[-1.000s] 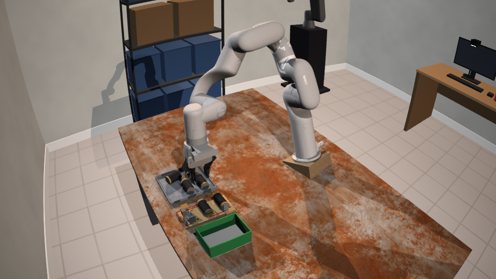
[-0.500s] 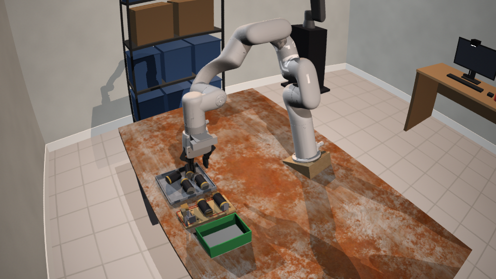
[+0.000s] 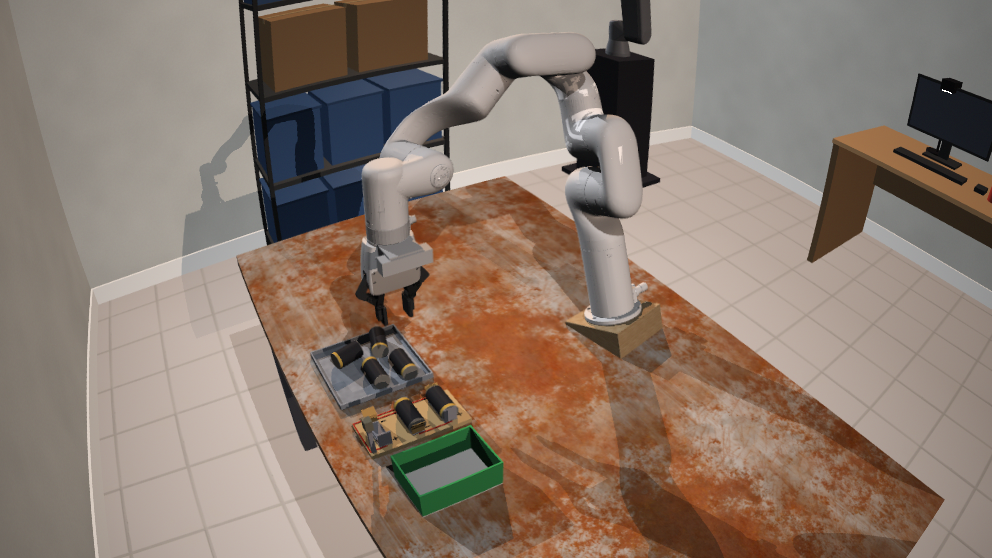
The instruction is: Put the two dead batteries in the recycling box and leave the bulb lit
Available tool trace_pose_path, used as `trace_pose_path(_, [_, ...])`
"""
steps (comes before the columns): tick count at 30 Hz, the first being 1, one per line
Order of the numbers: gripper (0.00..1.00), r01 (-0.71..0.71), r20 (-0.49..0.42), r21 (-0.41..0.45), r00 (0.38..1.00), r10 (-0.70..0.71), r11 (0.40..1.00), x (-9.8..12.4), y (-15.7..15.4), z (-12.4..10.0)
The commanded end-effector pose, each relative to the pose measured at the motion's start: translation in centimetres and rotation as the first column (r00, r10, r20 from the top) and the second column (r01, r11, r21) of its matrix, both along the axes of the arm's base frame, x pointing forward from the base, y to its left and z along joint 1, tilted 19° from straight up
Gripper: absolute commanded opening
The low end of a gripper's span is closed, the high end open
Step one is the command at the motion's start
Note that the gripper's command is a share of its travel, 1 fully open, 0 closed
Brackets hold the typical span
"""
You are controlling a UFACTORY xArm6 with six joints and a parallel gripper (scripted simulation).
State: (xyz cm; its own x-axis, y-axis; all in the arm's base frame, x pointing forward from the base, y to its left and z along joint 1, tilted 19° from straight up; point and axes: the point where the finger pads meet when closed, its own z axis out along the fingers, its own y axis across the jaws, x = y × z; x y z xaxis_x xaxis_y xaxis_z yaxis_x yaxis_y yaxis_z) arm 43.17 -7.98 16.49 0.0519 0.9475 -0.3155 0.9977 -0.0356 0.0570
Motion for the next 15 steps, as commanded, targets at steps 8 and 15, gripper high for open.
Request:
trace_pose_path(8, [0.51,0.002,-0.004,-0.002,1.000,-0.002,1.000,3.5,1.2,1.3])
trace_pose_path(15, [0.51,0.002,-0.004,-0.002,1.000,-0.002,1.000,5.9,1.8,1.2])
